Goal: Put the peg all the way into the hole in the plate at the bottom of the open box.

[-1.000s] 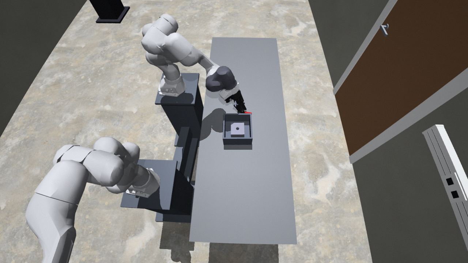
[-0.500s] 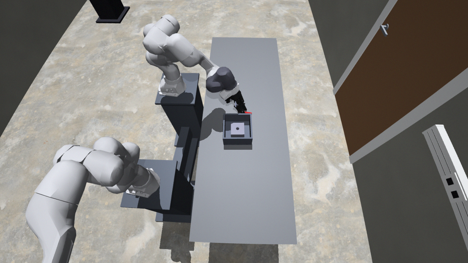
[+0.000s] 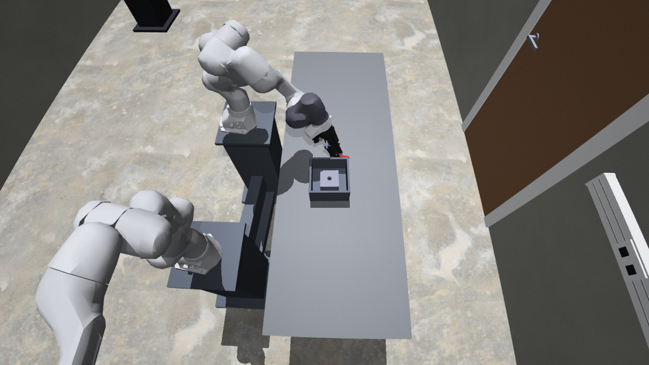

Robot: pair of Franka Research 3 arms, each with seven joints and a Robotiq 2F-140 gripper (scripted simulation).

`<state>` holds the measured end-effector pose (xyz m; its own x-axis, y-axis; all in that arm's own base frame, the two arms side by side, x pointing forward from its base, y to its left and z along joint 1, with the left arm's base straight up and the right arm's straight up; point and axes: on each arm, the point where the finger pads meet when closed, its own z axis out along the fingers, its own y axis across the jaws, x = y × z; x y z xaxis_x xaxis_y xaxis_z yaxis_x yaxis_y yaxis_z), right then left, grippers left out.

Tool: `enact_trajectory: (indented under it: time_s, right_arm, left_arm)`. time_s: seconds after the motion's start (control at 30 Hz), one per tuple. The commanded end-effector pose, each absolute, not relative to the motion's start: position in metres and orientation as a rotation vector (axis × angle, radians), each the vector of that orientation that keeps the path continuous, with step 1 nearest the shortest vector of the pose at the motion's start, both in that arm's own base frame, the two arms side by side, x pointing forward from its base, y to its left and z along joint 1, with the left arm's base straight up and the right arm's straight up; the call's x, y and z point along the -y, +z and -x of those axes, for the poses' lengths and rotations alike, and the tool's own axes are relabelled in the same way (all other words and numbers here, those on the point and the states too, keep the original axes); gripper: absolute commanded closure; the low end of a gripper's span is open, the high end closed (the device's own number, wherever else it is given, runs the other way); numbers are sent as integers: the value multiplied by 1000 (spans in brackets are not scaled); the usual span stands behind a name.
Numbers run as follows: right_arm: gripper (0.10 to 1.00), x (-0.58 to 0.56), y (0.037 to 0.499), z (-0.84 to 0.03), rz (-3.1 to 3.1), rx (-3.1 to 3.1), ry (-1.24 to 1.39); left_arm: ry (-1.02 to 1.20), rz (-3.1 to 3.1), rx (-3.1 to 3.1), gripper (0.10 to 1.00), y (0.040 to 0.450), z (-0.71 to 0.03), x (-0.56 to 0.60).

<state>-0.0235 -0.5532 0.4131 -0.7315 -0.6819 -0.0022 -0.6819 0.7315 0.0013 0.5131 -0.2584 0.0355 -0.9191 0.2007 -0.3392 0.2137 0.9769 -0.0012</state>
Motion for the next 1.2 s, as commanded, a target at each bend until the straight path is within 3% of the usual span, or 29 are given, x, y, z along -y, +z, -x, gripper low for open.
enact_trajectory:
  time_s: [0.0,0.03,0.07,1.17]
  right_arm:
    - [98,554,413,23,1142,-2927,0]
    - [98,554,413,23,1142,-2927,0]
    - [98,554,413,23,1142,-2927,0]
    - [98,554,413,23,1142,-2927,0]
  left_arm:
    - [-54,-308,-2777,771,36,-514,259]
    - [-54,-308,-2777,771,36,-514,259]
    - [-54,-308,-2777,999,36,-514,259]
    - [-54,-308,-2777,999,36,-514,259]
